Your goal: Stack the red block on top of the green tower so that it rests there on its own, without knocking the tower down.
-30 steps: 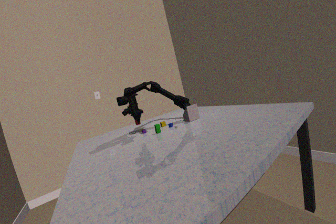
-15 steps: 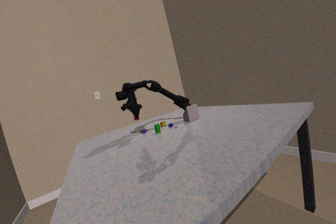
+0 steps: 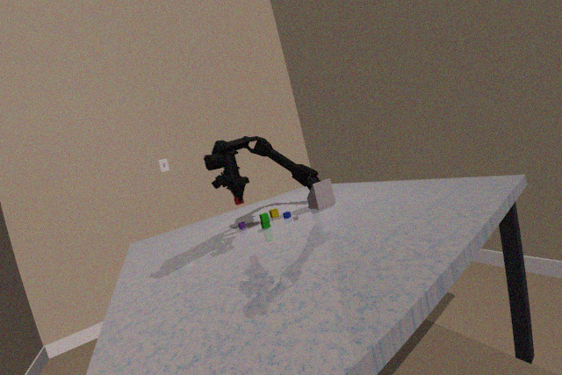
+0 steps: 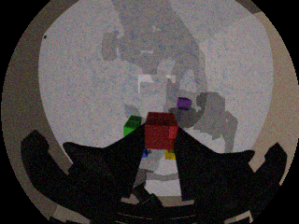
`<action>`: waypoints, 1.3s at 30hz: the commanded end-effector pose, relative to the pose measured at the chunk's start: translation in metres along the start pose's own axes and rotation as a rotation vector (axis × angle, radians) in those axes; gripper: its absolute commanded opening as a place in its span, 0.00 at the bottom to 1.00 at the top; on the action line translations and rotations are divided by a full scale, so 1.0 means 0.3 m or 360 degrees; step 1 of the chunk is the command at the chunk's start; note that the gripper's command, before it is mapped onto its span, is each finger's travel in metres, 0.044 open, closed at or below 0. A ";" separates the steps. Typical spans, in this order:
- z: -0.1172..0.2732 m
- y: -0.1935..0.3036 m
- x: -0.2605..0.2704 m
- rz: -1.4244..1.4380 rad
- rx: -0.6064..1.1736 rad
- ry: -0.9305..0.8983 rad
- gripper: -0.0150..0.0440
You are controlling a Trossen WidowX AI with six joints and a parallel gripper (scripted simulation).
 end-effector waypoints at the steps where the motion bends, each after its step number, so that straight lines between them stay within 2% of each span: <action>1: 0.007 0.035 0.071 -0.0003 -0.0008 -0.0007 0.25; 15: -0.006 0.170 0.249 -0.0003 -0.0001 0.0001 0.25; 20: -0.012 0.184 0.263 -0.0003 0.0000 0.0003 0.25; 25: -0.093 0.175 0.257 -0.0004 0.0000 0.0005 0.25; 32: -0.121 0.174 0.256 -0.0004 0.0000 0.0005 0.25; 39: -0.205 0.176 0.257 -0.0004 0.0000 0.0007 0.25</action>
Point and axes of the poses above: the point midway between the two fingers, 35 mm back from their tips, its own z axis back along the fingers, its own x axis across the jaws, y = z × x, the point moved 1 cm from there along z, back along the fingers, and after that the axes turned 11 degrees about z, right-handed, at the moved point
